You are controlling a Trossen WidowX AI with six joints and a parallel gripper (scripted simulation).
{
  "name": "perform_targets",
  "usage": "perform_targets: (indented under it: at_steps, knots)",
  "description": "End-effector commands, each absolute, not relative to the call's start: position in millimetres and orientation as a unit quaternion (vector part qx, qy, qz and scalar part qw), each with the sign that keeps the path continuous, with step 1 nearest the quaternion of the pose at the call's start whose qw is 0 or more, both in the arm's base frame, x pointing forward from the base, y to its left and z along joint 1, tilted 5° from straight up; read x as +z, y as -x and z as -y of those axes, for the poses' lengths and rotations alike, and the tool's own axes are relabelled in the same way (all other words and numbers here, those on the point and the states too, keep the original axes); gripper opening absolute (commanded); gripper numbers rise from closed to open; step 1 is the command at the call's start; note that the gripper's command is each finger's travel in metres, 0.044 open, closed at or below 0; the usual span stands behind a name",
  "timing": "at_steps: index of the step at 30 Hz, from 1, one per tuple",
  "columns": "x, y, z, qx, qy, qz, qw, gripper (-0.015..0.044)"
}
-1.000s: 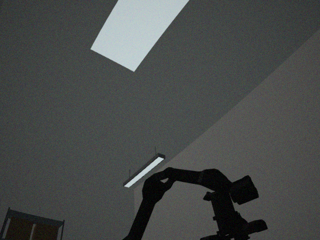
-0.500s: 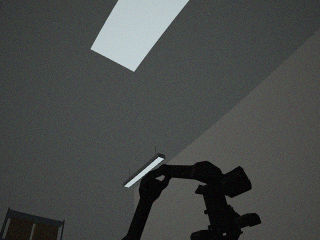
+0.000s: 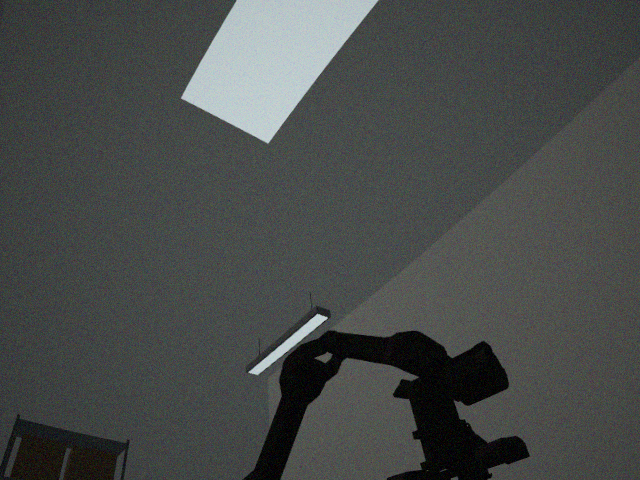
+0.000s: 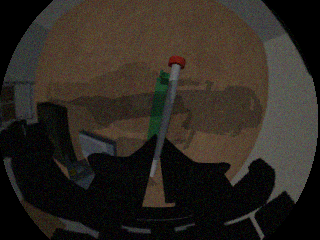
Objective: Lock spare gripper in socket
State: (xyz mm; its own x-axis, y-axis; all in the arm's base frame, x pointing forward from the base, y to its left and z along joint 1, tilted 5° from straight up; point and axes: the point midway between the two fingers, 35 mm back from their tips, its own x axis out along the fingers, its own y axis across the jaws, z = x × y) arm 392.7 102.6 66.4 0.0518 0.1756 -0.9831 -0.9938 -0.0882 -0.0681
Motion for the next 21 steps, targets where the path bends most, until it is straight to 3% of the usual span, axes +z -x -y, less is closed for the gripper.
perform_targets:
  at_steps: [1, 21]
  knots:
    - [59.4, -391.1, -102.6, 0.550, 0.492, -0.416, 0.531, 0.0000]
    - [41.6, -391.9, -103.6, 0.549, 0.494, -0.413, 0.533, 0.0000]
